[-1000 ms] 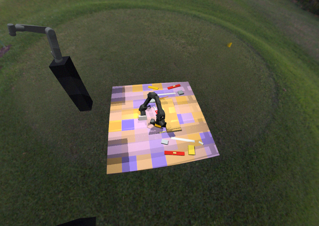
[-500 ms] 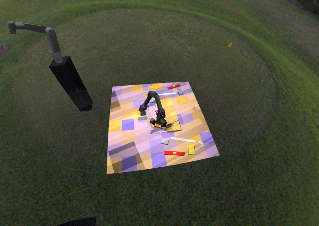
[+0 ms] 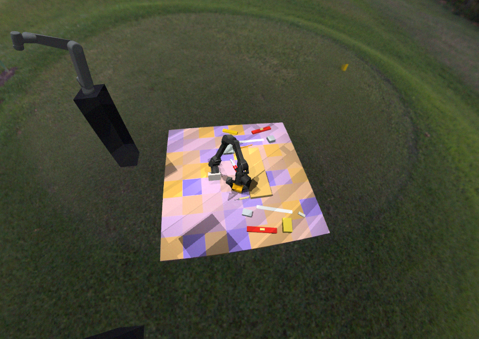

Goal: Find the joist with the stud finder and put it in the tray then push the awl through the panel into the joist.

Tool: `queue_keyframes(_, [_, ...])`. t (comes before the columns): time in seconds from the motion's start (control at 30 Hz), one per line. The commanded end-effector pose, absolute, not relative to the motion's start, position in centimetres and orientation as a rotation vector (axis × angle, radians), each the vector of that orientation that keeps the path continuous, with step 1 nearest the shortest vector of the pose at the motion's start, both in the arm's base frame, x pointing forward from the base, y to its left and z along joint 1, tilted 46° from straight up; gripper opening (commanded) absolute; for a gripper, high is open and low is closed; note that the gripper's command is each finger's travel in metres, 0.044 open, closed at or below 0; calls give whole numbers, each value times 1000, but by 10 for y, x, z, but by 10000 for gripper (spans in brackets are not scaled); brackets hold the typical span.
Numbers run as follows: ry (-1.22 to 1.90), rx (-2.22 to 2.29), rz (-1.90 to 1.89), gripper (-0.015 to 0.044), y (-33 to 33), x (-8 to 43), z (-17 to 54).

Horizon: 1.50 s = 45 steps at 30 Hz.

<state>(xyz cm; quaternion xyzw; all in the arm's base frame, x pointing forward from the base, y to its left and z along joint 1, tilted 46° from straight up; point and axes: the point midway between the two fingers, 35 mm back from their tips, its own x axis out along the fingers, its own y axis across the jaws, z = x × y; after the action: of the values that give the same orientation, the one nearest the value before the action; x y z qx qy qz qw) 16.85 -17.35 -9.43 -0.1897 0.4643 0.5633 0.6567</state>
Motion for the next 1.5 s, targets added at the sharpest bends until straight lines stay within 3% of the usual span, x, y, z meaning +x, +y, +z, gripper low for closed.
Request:
queue_keyframes(0.0, [1077,-446,1269,0,-174,168,-93])
queue_keyframes(1.47, [1377,-688,1215,0,-164,173,-91])
